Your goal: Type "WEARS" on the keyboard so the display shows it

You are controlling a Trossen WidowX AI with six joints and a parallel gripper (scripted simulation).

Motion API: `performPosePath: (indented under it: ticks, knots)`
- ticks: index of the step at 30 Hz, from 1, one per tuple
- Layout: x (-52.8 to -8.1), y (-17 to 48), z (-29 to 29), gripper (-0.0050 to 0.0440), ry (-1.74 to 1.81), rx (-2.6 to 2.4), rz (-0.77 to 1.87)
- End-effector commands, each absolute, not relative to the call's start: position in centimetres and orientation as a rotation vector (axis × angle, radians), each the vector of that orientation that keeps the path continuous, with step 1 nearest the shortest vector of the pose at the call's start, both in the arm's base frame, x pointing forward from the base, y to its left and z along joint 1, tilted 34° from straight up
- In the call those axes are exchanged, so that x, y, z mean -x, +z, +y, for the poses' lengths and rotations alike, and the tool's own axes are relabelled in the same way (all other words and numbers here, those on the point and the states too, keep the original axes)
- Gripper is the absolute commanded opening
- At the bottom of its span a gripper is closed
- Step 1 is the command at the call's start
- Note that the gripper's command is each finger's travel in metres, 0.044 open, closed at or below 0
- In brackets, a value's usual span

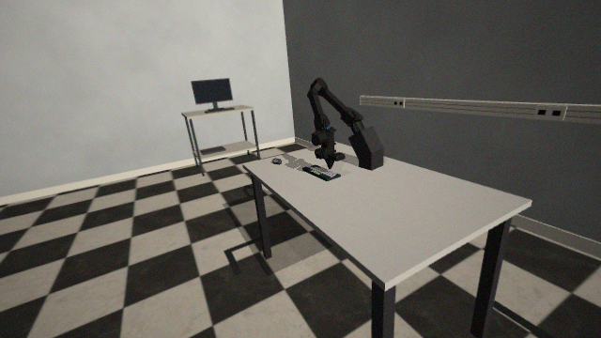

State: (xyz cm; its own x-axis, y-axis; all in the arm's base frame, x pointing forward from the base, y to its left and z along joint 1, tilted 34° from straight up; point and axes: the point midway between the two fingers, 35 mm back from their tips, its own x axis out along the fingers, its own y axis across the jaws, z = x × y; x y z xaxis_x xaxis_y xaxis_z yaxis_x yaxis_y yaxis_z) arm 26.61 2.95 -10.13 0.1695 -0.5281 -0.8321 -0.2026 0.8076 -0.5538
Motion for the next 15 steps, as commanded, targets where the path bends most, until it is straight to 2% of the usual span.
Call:
performPosePath:
  ticks: [1,4,15]
  knots:
    - [-27.7,-7.6,0.1,-0.005,-0.265,0.623,1.386]
    - [-27.9,-6.5,-1.6,-0.005,-0.265,0.624,1.386]
    - [-28.0,-6.6,-1.6,-0.005,-0.265,0.625,1.389]
